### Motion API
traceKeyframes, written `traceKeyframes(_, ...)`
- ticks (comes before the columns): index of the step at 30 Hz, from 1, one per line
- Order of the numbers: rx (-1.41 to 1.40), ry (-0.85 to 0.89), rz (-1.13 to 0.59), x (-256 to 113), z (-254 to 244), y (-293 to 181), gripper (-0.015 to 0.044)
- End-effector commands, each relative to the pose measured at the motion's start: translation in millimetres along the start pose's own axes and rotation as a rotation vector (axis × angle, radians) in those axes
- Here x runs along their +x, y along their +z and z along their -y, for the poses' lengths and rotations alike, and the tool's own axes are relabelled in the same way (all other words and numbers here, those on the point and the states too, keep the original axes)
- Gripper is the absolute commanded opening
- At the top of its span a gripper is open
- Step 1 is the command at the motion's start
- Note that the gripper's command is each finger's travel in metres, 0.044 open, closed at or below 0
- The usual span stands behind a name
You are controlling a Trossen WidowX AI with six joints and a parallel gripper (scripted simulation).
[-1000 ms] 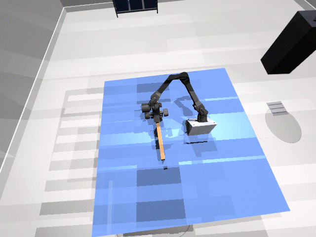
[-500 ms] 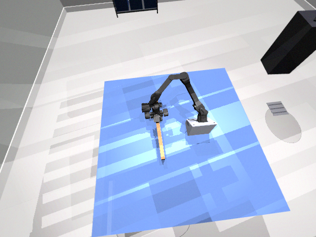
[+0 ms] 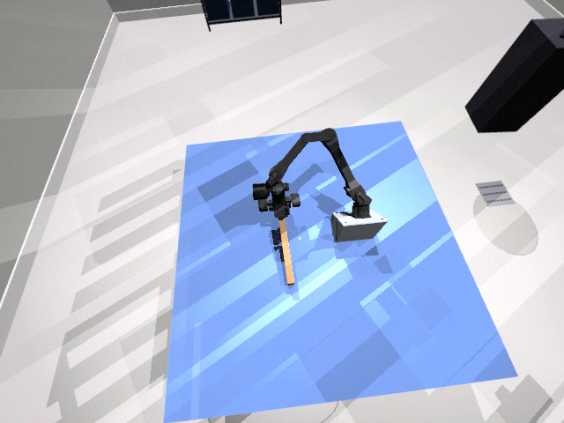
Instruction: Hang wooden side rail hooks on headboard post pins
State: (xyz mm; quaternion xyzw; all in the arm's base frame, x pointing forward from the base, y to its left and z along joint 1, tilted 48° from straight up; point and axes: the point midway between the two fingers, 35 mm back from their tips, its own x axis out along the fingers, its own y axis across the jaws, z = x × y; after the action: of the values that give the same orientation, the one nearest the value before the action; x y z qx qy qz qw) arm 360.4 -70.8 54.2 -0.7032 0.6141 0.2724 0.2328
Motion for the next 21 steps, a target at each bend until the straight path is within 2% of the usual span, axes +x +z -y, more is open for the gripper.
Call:
traceKeyframes(1, -0.008, -0.008, -0.004, -2.5, 1.4, -0.7, 0.0000)
traceKeyframes(21, -0.008, -0.008, -0.004, -2.7, 0.6, -3.0, 0.0000)
